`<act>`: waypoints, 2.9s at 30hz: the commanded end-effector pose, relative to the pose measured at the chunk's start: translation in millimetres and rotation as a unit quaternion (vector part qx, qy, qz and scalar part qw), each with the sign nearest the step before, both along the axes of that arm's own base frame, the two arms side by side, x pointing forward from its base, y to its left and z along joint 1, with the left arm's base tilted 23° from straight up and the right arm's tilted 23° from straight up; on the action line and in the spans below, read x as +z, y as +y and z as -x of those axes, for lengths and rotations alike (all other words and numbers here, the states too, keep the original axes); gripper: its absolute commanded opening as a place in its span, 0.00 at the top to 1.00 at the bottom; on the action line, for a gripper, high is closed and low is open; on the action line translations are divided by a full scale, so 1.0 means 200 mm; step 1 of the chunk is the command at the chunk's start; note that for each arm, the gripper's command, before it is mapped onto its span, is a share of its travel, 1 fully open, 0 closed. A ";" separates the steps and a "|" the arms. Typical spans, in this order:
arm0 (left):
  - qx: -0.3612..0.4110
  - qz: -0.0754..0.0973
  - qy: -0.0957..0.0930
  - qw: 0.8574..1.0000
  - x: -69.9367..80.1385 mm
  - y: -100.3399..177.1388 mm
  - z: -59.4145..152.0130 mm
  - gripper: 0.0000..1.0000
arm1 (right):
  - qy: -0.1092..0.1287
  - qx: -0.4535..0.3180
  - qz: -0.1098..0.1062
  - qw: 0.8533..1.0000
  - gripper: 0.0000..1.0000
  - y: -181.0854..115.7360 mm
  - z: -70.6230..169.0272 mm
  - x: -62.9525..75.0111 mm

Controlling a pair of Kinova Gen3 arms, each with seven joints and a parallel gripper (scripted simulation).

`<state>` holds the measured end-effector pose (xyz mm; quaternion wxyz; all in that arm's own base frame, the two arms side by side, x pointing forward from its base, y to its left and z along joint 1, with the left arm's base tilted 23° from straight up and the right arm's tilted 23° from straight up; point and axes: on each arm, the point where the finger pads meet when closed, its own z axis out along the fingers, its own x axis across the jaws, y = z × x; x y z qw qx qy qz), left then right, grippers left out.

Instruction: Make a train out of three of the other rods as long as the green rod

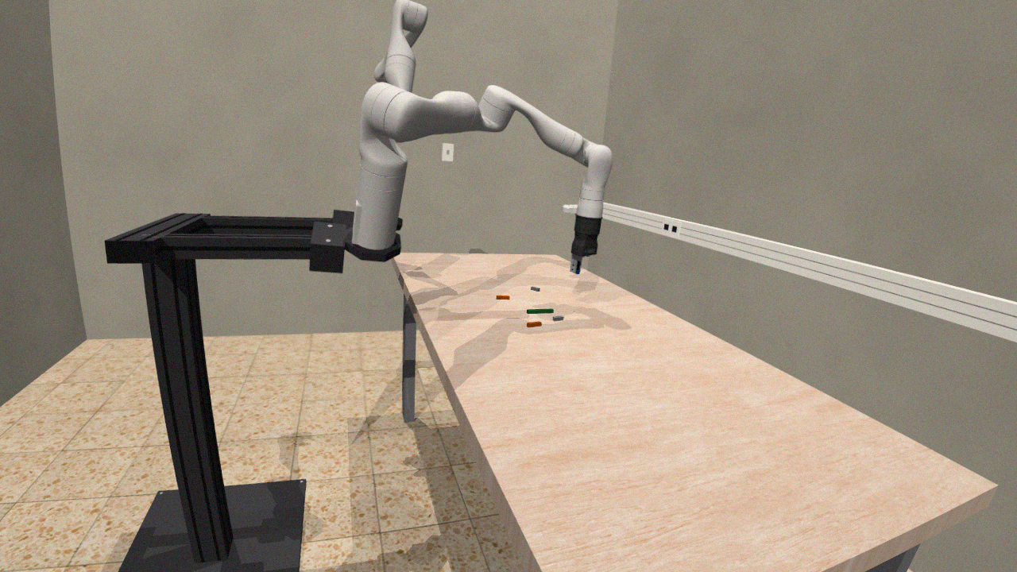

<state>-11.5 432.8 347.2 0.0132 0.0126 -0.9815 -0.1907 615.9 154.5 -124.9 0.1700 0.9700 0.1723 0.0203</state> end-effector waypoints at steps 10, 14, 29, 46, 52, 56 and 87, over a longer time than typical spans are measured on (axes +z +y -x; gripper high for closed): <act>0.000 -0.001 0.000 1.000 0.00 0.00 0.00 0.00 | 0.018 0.023 0.024 0.999 0.76 0.30 -0.15 -0.10; 0.000 -0.001 0.000 1.000 0.00 0.00 0.00 0.00 | 0.019 0.027 0.028 0.999 0.76 0.33 -0.16 -0.11; 0.000 -0.001 0.000 1.000 0.00 0.00 0.00 0.00 | 0.019 0.032 0.034 0.999 0.76 0.38 -0.16 -0.13; 0.000 -0.001 0.000 1.000 0.00 0.00 0.00 0.00 | 0.019 0.032 0.034 0.999 0.76 0.37 -0.16 -0.14; 0.000 -0.001 0.000 1.000 0.00 0.00 0.00 0.00 | 0.019 0.032 0.034 0.999 0.76 0.34 -0.17 -0.23; 0.000 -0.001 0.000 1.000 0.00 0.00 0.00 0.00 | 0.019 0.032 0.034 0.999 0.76 0.31 -0.18 -0.31; 0.000 -0.001 0.000 1.000 0.00 0.00 0.00 0.00 | 0.013 0.036 0.030 0.999 0.76 0.22 -0.21 -0.54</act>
